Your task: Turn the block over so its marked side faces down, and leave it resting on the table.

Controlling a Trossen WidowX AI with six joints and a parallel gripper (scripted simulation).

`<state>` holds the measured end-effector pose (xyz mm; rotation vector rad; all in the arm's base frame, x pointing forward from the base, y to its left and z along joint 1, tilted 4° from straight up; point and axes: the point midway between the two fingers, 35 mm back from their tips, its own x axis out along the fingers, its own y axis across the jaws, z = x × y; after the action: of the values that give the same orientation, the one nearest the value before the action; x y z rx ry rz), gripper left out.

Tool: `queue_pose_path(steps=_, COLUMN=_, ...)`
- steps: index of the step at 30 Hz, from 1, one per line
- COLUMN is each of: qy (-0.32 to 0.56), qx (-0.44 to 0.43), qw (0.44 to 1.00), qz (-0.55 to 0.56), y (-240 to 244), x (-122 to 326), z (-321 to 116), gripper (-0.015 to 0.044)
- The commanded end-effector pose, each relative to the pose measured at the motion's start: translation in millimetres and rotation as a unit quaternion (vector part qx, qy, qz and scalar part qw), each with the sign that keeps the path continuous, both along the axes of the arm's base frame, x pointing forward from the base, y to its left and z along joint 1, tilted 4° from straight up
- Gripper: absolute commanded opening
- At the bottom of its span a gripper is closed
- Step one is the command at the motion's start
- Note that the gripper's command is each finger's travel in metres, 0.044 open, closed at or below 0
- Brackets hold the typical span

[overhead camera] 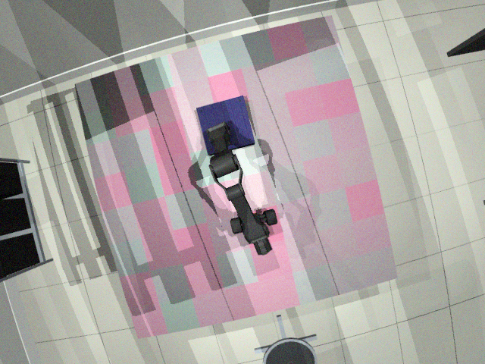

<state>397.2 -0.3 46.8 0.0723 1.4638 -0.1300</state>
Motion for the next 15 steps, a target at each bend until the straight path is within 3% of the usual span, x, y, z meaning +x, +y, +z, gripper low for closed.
queue_pose_path(steps=1, qy=0.001, qx=0.003, qw=1.000, qz=0.003, y=0.5, x=0.1, z=-7.1, gripper=0.0440)
queue_pose_path(steps=3, qy=0.001, qx=0.003, qw=1.000, qz=0.003, y=0.4, x=0.2, z=-8.1, gripper=0.0440)
queue_pose_path(steps=15, qy=0.001, qx=0.003, qw=1.000, qz=0.003, y=0.4, x=0.2, z=-8.1, gripper=0.0125)
